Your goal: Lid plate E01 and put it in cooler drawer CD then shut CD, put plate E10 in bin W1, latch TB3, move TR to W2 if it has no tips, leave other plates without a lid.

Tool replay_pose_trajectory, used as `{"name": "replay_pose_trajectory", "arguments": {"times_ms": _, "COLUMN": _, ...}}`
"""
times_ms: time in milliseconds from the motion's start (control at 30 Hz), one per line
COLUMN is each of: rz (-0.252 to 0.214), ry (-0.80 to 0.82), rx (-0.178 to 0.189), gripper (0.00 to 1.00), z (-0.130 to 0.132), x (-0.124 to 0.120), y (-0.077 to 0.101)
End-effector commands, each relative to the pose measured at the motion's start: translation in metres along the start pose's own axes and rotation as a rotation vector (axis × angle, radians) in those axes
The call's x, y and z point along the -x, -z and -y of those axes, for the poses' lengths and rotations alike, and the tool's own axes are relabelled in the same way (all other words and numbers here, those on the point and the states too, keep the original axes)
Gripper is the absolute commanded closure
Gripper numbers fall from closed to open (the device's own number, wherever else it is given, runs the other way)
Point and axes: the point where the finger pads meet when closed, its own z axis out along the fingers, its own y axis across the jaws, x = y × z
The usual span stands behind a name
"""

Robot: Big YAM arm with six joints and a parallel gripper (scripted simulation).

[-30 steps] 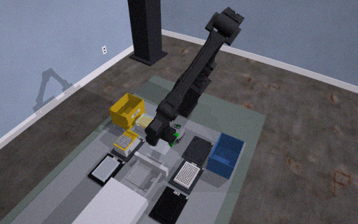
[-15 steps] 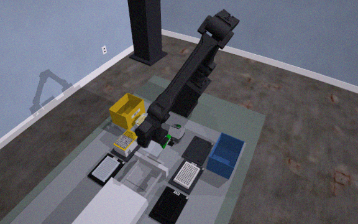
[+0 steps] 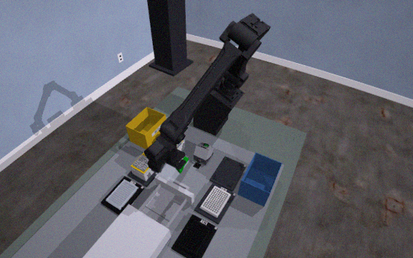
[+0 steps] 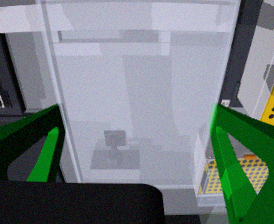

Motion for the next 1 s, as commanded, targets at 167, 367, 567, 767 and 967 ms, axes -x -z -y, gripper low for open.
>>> {"name": "replay_pose_trajectory", "arguments": {"times_ms": 167, "rz": 0.041, "ry": 0.013, "rx": -0.004, "gripper": 1.0, "z": 0.019, "x": 0.032, "y": 0.014}}
{"name": "replay_pose_trajectory", "arguments": {"times_ms": 367, "rz": 0.042, "ry": 0.013, "rx": -0.006, "gripper": 1.0, "z": 0.032, "x": 0.043, "y": 0.014}}
{"name": "replay_pose_trajectory", "arguments": {"times_ms": 567, "rz": 0.042, "ry": 0.013, "rx": -0.007, "gripper": 1.0, "z": 0.04, "x": 0.051, "y": 0.015}}
{"name": "replay_pose_trajectory", "arguments": {"times_ms": 767, "rz": 0.043, "ry": 0.013, "rx": -0.008, "gripper": 1.0, "z": 0.052, "x": 0.062, "y": 0.016}}
{"name": "replay_pose_trajectory", "arguments": {"times_ms": 967, "rz": 0.044, "ry": 0.013, "rx": -0.008, "gripper": 1.0, "z": 0.064, "x": 0.073, "y": 0.016}}
